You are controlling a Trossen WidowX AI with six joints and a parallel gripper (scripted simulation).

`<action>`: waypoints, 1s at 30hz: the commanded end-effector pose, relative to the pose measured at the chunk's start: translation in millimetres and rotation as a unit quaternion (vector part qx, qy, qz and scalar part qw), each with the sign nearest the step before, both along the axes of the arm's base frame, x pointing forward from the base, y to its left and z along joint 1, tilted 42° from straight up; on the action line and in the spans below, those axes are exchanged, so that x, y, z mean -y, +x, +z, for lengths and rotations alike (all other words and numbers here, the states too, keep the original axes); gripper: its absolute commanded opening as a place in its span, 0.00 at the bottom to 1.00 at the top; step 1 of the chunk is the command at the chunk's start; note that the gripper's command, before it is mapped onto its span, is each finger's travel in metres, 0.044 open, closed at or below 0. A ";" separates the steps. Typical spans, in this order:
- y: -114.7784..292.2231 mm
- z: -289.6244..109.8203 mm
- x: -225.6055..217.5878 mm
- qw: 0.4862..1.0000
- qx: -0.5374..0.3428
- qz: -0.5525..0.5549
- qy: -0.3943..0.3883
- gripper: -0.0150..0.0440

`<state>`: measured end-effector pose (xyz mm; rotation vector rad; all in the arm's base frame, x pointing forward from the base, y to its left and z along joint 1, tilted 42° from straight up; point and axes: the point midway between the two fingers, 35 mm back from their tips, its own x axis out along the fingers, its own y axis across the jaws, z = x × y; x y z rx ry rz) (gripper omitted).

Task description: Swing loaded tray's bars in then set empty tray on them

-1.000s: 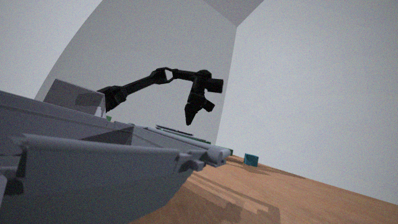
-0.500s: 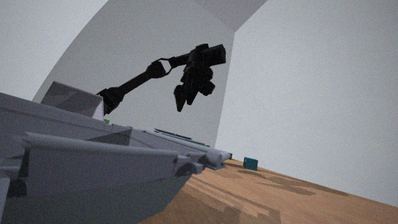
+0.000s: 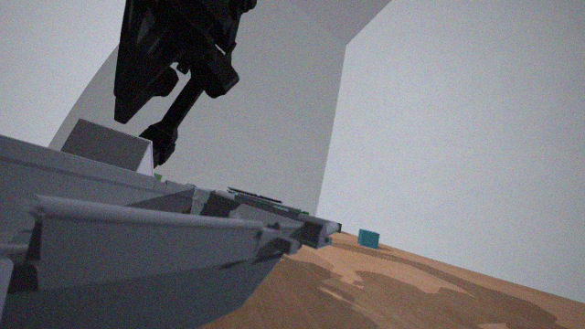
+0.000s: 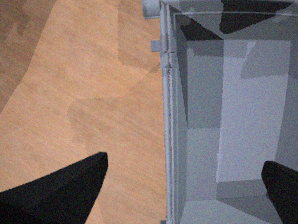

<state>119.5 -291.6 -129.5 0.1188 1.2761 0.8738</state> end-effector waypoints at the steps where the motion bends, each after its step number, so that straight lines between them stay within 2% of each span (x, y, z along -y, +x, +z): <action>1: -26.9 -14.1 -3.1 0.999 0.022 0.037 0.010 1.00; 10: -26.6 -18.1 -5.7 0.999 0.022 0.037 0.010 1.00; 30: -24.2 -78.9 -56.5 0.999 0.023 0.037 0.010 1.00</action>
